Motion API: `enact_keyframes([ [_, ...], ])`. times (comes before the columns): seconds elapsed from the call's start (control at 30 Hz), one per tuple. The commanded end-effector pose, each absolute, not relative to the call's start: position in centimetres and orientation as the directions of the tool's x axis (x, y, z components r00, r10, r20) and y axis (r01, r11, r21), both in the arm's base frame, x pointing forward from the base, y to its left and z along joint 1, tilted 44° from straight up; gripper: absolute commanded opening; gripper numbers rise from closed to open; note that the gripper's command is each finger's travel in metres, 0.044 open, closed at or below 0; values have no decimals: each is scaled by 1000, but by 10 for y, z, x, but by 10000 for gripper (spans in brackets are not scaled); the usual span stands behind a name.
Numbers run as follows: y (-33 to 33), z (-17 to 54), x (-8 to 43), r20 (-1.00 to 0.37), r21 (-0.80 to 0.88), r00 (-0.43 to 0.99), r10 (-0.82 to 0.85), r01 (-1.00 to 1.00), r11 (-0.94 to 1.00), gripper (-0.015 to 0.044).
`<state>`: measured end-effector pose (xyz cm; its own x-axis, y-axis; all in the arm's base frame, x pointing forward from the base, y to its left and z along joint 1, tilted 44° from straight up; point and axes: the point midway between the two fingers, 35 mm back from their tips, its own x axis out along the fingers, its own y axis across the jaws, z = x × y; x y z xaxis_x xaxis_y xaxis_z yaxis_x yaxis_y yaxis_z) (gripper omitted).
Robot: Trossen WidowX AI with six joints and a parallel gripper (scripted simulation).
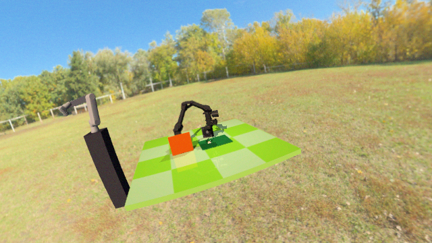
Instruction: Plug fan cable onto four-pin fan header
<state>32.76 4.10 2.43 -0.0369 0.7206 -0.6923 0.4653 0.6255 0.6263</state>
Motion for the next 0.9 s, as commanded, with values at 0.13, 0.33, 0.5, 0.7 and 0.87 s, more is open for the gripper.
enact_keyframes([
  [0.13,52,38,334,-718,652,-9,696,341,677,0],
  [0.33,54,30,333,-748,627,0,664,331,706,0],
  [0.5,56,23,332,-774,603,12,633,322,730,0],
  [0.7,59,15,332,-803,574,30,596,313,757,0],
  [0.87,60,9,331,-824,550,49,564,307,777,0],
])
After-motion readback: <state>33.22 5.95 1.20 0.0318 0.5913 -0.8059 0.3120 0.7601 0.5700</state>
